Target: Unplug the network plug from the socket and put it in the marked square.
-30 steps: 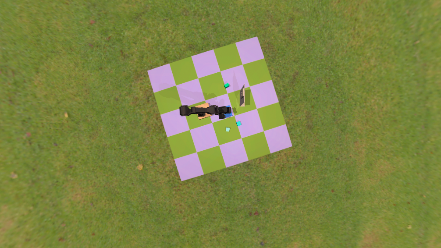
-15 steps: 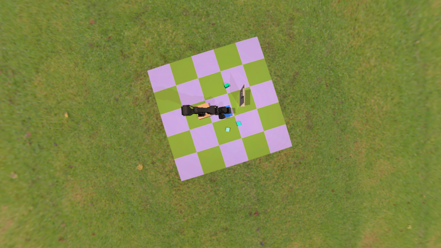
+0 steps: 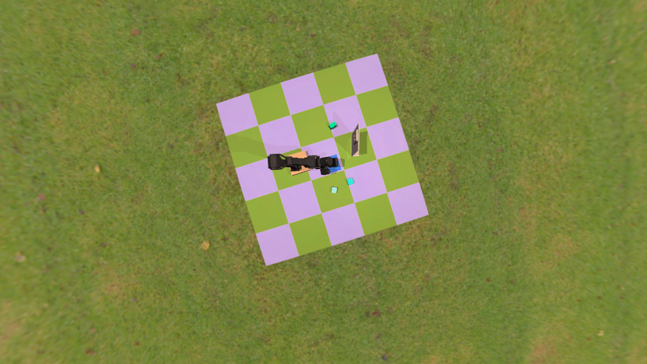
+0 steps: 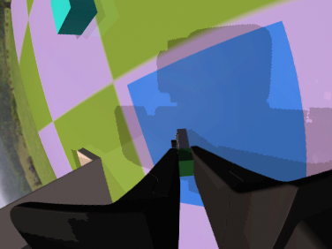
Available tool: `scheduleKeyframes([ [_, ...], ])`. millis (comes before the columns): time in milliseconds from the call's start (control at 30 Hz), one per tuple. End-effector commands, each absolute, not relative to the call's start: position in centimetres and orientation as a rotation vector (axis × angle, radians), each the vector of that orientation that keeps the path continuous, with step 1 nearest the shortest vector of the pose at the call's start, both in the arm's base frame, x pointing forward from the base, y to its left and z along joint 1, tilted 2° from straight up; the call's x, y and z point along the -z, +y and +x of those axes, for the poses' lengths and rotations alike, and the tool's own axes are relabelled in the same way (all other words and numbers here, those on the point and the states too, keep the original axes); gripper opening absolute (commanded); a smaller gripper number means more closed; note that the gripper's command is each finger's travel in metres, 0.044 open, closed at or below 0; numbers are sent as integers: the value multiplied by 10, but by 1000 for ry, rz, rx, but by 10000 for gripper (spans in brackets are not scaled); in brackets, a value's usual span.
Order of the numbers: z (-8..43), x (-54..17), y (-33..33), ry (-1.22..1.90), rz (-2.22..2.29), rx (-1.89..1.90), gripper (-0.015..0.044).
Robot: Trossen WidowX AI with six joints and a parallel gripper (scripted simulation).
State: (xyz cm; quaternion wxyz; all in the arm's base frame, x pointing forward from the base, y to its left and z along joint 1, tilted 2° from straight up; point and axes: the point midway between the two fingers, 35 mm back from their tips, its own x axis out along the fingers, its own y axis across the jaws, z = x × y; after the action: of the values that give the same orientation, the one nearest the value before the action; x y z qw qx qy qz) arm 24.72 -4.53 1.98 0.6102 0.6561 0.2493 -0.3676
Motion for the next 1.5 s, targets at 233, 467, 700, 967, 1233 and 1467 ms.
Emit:
scheduleKeyframes([
  [233,248,-16,-46,581,1517,851,0],
  [467,248,-17,-46,574,1519,851,0],
  [700,248,-17,-46,574,1519,851,156],
  [967,247,-19,-46,575,1518,851,156],
  [1233,244,-24,-45,576,1518,851,156],
  [1467,241,-27,-44,577,1518,851,156],
])
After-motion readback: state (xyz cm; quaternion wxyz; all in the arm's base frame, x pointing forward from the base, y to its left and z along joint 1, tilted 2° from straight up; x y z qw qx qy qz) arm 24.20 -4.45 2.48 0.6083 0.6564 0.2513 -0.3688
